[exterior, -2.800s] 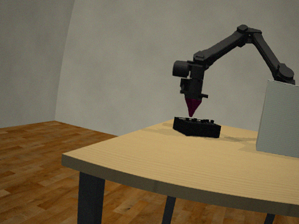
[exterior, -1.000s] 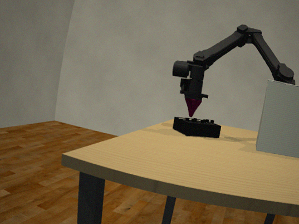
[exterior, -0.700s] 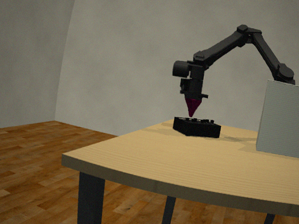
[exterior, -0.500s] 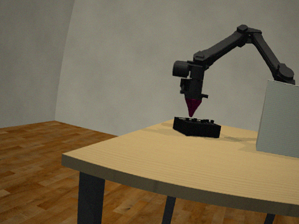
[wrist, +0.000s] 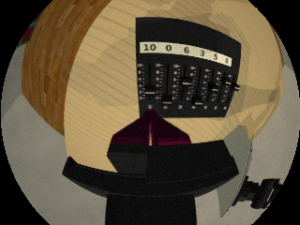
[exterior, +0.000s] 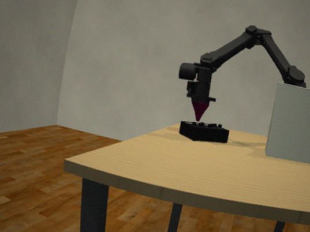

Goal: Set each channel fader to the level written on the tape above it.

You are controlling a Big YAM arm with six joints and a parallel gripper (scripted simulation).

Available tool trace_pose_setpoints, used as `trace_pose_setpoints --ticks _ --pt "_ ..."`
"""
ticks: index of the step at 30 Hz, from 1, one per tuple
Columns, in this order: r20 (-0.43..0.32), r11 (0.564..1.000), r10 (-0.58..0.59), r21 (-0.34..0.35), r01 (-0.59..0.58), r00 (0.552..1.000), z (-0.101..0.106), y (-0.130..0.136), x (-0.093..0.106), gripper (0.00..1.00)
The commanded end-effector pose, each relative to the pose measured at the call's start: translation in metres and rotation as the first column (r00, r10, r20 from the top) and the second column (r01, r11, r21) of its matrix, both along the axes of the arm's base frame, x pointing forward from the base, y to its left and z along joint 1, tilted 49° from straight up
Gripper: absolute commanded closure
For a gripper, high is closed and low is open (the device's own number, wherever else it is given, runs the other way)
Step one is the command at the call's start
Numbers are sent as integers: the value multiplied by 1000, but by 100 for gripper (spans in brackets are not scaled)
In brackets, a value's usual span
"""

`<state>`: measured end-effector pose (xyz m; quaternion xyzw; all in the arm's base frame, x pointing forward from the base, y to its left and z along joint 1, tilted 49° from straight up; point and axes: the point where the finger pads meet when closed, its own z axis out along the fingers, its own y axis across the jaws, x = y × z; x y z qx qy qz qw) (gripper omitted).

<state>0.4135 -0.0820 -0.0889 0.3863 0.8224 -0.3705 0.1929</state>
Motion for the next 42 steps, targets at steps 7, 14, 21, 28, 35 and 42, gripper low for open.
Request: trace_pose_setpoints --ticks 7,14,21,28,35,42 --pt "8 1000 14 -4 -14 1000 -3 8 7 100" --pt "13 1000 15 -3 -15 1000 -2 9 12 100" --pt "5 1000 15 -4 -15 1000 -3 9 7 100" --pt "5 1000 15 -4 -15 1000 -3 9 7 100" --pt "5 1000 15 -4 -15 1000 -3 9 7 100" --pt "5 1000 15 -4 -15 1000 -3 9 7 100"
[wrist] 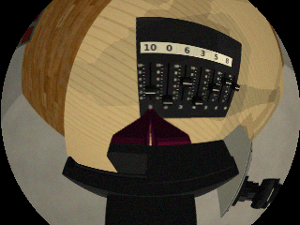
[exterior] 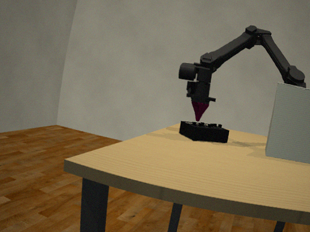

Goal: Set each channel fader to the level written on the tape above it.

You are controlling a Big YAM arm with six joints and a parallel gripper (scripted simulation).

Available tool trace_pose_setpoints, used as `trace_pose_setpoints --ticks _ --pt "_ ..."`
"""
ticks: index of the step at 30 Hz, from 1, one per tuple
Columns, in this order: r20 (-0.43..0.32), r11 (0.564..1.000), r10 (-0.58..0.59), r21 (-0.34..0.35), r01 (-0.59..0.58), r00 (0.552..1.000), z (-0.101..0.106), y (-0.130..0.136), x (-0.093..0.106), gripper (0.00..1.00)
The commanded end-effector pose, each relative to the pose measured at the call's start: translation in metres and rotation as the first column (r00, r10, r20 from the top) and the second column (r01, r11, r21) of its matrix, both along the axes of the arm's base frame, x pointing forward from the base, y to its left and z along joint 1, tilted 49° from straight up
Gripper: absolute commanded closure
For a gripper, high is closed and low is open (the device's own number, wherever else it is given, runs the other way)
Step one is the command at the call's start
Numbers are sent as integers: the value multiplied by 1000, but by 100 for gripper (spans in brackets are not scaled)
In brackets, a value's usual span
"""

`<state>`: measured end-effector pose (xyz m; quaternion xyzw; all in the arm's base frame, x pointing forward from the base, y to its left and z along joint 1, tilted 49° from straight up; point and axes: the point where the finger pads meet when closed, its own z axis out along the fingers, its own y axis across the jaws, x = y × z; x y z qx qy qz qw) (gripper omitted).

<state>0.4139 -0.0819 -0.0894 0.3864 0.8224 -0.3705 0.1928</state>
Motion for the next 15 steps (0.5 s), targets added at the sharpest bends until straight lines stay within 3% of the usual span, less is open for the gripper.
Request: trace_pose_setpoints --ticks 1,15 --pt "5 1000 16 -4 -16 1000 -2 9 7 100" --pt "6 1000 14 -4 -14 1000 -3 7 7 100"
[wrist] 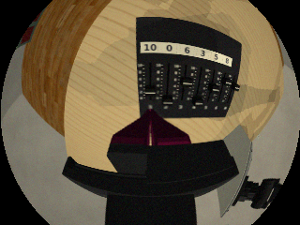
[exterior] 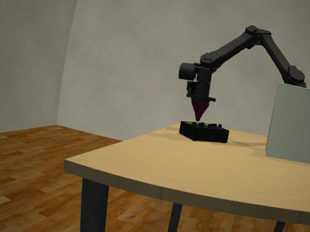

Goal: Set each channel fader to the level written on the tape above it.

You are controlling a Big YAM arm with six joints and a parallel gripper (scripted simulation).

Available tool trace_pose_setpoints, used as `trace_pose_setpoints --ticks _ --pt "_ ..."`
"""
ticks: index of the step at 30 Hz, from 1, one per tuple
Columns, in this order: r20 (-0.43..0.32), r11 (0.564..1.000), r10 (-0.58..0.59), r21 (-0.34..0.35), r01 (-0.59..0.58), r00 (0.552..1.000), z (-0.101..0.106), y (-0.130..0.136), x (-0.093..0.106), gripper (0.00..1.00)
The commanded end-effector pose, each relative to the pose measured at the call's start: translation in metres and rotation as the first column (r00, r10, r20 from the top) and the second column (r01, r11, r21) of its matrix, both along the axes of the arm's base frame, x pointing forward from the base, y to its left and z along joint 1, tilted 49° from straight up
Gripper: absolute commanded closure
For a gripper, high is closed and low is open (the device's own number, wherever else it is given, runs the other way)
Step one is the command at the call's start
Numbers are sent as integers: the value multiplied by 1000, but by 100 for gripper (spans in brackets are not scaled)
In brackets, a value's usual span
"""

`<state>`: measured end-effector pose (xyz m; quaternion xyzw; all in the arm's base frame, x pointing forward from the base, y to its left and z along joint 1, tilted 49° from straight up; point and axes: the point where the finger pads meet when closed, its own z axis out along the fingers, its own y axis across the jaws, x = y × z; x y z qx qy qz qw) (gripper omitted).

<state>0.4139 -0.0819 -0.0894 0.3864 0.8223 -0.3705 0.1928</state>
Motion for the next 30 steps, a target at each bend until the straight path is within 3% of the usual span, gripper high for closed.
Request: trace_pose_setpoints --ticks 1,9,30 --pt "7 1000 13 -4 -13 1000 -3 6 7 100" --pt "-2 1000 -2 -5 2 1000 -7 -7 2 100" --pt "-1 1000 -3 -5 3 1000 -12 -11 1 100"
